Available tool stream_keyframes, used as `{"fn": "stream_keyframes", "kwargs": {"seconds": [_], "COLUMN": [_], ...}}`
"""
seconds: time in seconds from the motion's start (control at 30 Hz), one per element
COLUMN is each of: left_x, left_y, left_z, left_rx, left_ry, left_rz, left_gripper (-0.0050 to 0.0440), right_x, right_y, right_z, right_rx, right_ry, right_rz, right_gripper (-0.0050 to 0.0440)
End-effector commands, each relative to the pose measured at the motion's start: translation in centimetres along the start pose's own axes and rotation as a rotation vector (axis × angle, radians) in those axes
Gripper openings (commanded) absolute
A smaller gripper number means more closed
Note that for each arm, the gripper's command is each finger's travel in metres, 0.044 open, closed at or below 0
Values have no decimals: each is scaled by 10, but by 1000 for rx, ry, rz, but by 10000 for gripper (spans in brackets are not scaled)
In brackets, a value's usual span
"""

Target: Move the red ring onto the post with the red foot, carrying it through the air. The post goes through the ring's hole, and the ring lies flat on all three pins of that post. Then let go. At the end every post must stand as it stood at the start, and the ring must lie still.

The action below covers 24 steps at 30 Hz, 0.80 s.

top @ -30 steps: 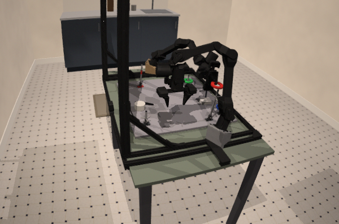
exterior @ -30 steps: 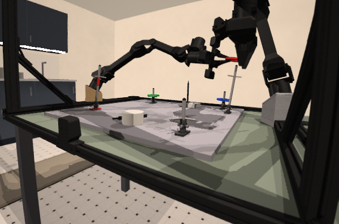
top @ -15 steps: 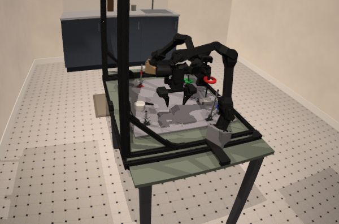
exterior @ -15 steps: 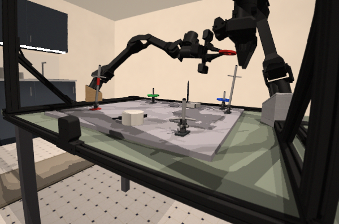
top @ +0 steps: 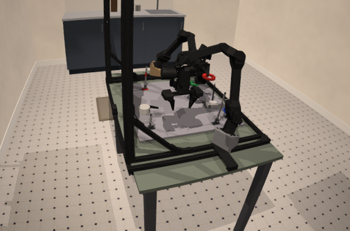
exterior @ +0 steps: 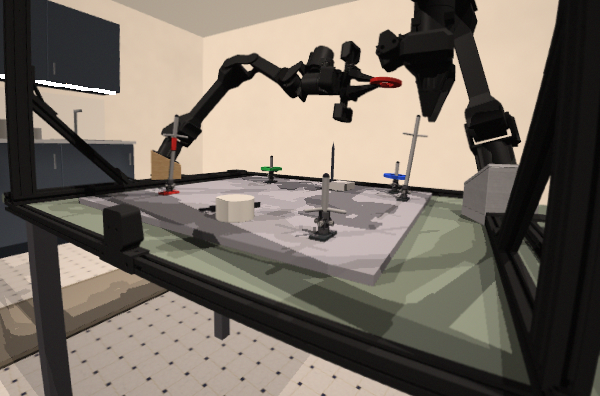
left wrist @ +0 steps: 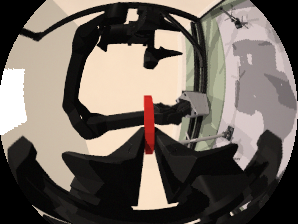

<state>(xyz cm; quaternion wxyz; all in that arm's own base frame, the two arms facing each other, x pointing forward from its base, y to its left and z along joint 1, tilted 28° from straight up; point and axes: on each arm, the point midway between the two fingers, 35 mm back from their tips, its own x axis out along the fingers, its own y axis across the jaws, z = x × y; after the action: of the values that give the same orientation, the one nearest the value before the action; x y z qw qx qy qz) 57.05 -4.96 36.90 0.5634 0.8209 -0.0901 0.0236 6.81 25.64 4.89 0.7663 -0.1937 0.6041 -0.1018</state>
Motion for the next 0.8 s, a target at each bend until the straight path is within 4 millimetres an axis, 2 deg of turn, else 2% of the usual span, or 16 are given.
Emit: {"fn": "stream_keyframes", "kwargs": {"seconds": [0.0,0.33,0.4,0.77], "left_x": [-14,-44,-44,-81], "left_y": [9,14,14,15], "left_z": [10,34,34,57], "left_rx": [6,6,6,4], "left_ry": [9,27,27,46], "left_rz": [14,23,23,32], "left_gripper": [0,0,0,0], "right_x": [0,0,0,0], "right_y": [0,0,0,0], "right_z": [1,1,1,1], "right_rx": [6,6,6,6], "right_ry": [-5,-5,-5,-5], "right_rz": [1,1,1,1], "right_gripper": [400,400,400,400]}}
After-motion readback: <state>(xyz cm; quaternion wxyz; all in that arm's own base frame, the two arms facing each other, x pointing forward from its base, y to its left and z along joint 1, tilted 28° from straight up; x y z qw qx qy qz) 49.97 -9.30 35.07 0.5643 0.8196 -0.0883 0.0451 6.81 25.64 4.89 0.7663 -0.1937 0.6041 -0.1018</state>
